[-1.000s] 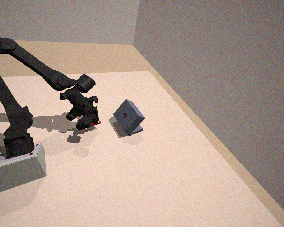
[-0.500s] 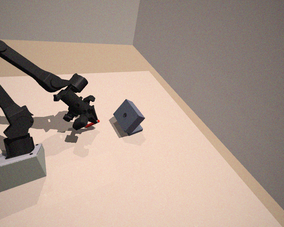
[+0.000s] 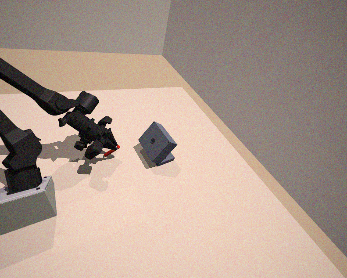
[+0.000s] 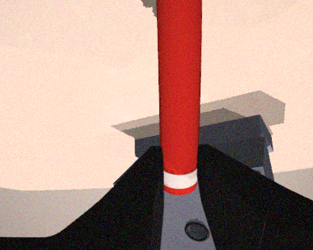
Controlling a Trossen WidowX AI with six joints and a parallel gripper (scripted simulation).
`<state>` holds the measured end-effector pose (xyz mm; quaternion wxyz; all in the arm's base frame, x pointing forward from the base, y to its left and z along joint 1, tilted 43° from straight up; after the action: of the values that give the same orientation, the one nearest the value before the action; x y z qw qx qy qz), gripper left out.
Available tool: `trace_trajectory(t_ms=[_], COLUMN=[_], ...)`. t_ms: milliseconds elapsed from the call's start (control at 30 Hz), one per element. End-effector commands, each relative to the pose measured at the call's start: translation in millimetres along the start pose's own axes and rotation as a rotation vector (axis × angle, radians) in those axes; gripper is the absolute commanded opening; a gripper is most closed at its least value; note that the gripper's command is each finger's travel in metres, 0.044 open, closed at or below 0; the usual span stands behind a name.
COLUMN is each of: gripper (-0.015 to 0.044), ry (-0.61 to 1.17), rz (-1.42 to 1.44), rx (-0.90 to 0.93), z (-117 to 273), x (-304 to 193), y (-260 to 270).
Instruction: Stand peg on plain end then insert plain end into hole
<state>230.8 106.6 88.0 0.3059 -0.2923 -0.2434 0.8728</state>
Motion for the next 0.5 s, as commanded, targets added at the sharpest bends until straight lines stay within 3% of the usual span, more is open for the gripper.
trace_trajectory(t_ms=[0, 467], gripper=[0.0051, 0.0051], ry=[0.037, 0.158], rz=[-0.004, -0.006], rx=[-0.001, 0.002], z=[2.6, 10.1], x=[1.8, 10.7], y=[0.3, 0.2])
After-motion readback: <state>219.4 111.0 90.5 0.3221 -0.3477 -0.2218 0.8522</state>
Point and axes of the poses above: the point midway between the two fingers, 35 mm back from their tips, its own z axis back along the fingers, its own y axis across the jaws, x = y × z, the point moved 3 cm from there along z, back along the fingers, and after that the axes turned 1 degree about z, right-handed, at the moved point
